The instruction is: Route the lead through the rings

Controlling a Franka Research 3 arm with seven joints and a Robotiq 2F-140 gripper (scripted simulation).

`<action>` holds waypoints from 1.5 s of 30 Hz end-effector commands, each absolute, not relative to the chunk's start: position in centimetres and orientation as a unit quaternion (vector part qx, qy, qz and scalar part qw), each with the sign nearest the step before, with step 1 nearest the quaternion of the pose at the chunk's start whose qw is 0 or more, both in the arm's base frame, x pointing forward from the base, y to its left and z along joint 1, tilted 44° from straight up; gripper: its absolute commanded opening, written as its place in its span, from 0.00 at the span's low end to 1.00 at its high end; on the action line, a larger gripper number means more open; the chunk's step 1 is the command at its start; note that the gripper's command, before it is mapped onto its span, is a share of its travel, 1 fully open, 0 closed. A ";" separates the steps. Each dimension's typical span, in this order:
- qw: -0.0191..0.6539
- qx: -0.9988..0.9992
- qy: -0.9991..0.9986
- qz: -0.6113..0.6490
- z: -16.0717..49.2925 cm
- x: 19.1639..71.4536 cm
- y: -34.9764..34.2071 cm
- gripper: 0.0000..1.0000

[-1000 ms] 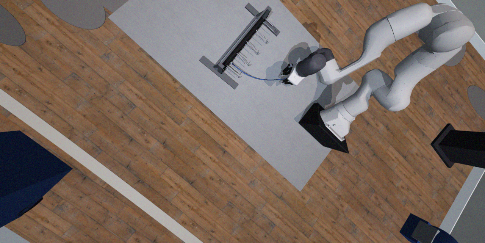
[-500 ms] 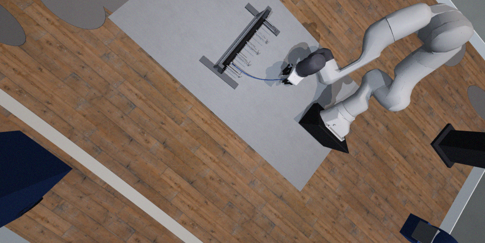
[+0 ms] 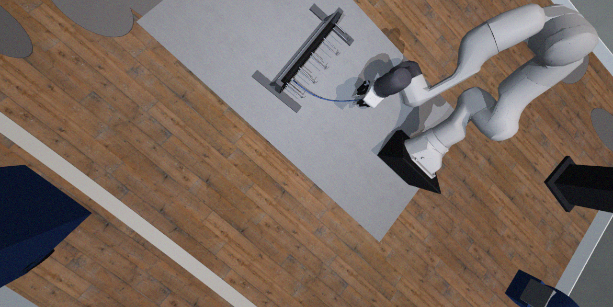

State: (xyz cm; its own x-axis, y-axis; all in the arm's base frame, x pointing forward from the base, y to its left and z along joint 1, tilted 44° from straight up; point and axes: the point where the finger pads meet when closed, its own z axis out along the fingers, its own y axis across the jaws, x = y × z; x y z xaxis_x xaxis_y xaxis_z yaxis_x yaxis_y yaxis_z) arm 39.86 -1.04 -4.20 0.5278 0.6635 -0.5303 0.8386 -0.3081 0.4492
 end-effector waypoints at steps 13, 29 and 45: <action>0.354 0.800 0.469 -0.121 -4.3 40.0 -1.0 0.20; 0.354 0.800 0.469 -0.121 -4.3 40.0 -1.0 0.20; 0.354 0.800 0.469 -0.121 -4.3 40.0 -1.0 0.00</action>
